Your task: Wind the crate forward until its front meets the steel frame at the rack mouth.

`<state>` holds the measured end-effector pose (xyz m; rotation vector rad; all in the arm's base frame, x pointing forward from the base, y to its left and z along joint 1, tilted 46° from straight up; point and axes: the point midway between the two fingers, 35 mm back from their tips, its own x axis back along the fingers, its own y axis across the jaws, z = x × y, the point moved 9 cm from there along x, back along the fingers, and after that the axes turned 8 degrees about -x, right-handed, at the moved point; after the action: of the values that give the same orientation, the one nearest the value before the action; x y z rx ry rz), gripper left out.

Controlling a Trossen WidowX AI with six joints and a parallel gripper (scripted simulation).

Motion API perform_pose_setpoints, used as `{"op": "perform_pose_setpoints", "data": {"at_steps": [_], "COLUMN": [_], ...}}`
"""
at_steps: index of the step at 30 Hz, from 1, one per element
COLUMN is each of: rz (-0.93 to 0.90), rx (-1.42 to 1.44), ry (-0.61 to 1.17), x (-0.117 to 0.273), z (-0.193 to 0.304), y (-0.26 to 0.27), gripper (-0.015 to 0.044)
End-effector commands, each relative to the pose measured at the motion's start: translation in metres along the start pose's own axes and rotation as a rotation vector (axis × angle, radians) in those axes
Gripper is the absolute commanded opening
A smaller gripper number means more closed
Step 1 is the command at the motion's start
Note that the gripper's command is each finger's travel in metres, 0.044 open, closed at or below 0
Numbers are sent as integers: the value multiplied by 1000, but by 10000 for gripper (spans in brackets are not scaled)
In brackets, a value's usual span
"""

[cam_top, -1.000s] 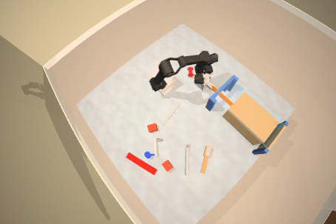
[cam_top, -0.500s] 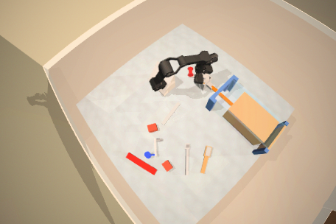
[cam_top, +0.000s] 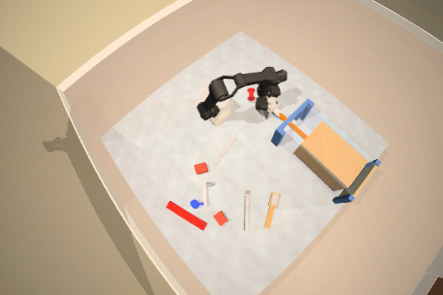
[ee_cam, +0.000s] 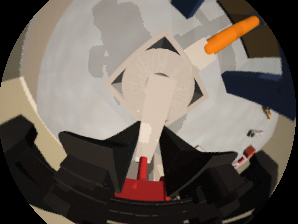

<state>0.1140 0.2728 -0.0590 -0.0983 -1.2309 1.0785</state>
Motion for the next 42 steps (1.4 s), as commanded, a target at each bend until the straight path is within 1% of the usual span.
{"op": "perform_pose_setpoints", "data": {"at_steps": [1,18,42], "rz": [1,4,-2], "rx": [33,81,-7], "ry": [8,9,6], "x": [-4,-4,-4], "z": [-1,-2,-1], "y": [-1,-3,0], "gripper": [0,0,0]}}
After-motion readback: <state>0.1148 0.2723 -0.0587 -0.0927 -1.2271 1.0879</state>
